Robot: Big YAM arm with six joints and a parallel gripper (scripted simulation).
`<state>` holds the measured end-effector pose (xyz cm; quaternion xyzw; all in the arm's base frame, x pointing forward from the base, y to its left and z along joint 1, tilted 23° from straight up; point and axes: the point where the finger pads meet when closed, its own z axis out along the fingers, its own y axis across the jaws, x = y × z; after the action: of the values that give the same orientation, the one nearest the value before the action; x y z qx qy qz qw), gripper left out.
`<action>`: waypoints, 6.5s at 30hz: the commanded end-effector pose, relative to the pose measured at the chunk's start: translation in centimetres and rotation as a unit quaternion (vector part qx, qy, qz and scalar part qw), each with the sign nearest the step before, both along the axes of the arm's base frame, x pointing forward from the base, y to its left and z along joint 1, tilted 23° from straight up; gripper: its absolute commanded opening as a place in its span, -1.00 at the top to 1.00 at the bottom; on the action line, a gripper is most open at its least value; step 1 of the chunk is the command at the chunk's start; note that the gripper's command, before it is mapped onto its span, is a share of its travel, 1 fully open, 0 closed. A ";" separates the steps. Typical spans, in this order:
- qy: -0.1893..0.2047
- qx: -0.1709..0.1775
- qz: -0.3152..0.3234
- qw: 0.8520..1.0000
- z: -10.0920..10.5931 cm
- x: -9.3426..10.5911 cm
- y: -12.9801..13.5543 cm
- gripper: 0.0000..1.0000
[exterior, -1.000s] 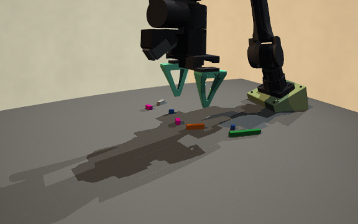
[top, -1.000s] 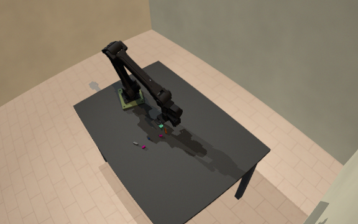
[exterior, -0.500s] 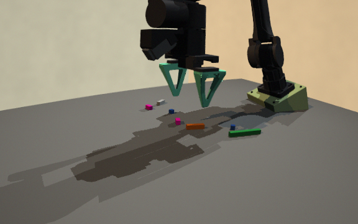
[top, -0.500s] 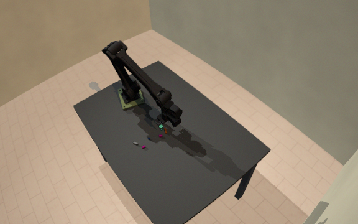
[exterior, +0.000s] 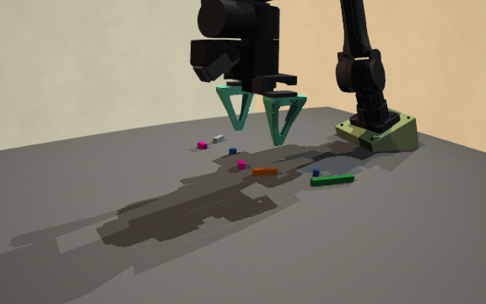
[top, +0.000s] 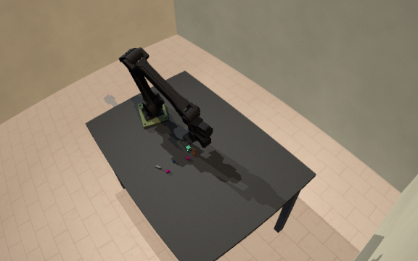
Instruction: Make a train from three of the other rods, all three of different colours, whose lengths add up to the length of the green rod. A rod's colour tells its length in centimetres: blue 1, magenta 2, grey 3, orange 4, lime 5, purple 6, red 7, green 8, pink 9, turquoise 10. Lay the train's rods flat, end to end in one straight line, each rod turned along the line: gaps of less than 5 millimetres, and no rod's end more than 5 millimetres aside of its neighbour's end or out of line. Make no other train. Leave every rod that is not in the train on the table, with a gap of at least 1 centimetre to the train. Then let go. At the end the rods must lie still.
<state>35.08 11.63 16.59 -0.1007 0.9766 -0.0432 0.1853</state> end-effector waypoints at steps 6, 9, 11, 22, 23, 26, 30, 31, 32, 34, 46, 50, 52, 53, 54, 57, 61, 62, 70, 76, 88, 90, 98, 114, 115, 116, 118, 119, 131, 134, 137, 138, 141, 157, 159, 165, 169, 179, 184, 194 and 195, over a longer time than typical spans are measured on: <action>-0.035 0.010 0.002 0.999 3.6 2.0 0.4 -1.00; -0.035 0.010 0.002 0.999 3.6 2.0 0.4 -1.00; -0.035 0.010 0.002 0.999 3.6 2.0 0.4 -1.00; -0.035 0.010 0.002 0.999 3.6 2.0 0.4 -1.00; -0.035 0.010 0.002 0.999 3.6 2.0 0.4 -1.00; -0.035 0.010 0.002 0.999 3.6 2.0 0.4 -1.00; -0.035 0.010 0.002 0.999 3.6 2.0 0.4 -1.00; -0.035 0.010 0.002 0.999 3.6 2.0 0.4 -1.00; -0.035 0.010 0.002 0.999 3.6 2.0 0.4 -1.00; -0.035 0.010 0.002 0.999 3.6 2.0 0.4 -1.00; -0.035 0.010 0.002 0.999 3.6 2.0 0.4 -1.00; -0.035 0.010 0.002 0.999 3.6 2.0 0.4 -1.00; -0.035 0.010 0.002 0.999 3.6 2.0 0.4 -1.00; -0.035 0.010 0.002 0.999 3.6 2.0 0.4 -1.00; -0.035 0.010 0.002 0.999 3.6 2.0 0.4 -1.00; -0.035 0.010 0.002 0.999 3.6 2.0 0.4 -1.00; -0.035 0.010 0.002 0.999 3.6 2.0 0.4 -1.00; -0.035 0.010 0.002 0.999 3.6 2.0 0.4 -1.00; -0.035 0.010 0.002 0.999 3.6 2.0 0.4 -1.00; -0.035 0.010 0.002 0.999 3.6 2.0 0.4 -1.00; -0.035 0.010 0.002 0.999 3.6 2.0 0.4 -1.00; -0.035 0.011 0.002 0.999 3.5 2.0 0.5 -1.00; -0.030 0.052 -0.093 0.994 2.8 1.6 2.2 -1.00; -0.041 0.088 -0.164 0.982 3.4 1.6 2.6 -1.00; -0.041 0.088 -0.165 0.982 3.4 1.7 2.5 -1.00; -0.041 0.088 -0.165 0.982 3.4 1.7 2.5 -1.00; -0.041 0.088 -0.165 0.982 3.4 1.7 2.5 -1.00; -0.034 0.096 -0.194 0.976 2.6 1.5 3.4 -1.00; -0.042 0.117 -0.232 0.965 3.3 1.5 3.3 -1.00; -0.035 0.124 -0.259 0.957 2.6 1.3 4.1 -1.00; -0.036 0.135 -0.287 0.948 2.5 1.2 4.4 -1.00; -0.036 0.136 -0.287 0.948 2.5 1.2 4.4 -1.00; -0.038 0.147 -0.309 0.939 2.6 1.1 4.7 -1.00; -0.044 0.170 -0.354 0.919 3.1 1.2 4.7 -1.00; -0.044 0.170 -0.354 0.919 3.1 1.2 4.7 -1.00; -0.044 0.170 -0.354 0.919 3.1 1.2 4.7 -1.00; -0.044 0.170 -0.354 0.919 3.1 1.2 4.7 -1.00; -0.044 0.170 -0.354 0.919 3.1 1.2 4.7 -1.00; -0.044 0.170 -0.354 0.919 3.1 1.2 4.7 -1.00; -0.044 0.170 -0.354 0.919 3.1 1.2 4.7 -1.00; -0.044 0.170 -0.354 0.919 3.1 1.2 4.7 -1.00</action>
<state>34.53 15.34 16.20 0.2771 0.9417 0.0302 0.1885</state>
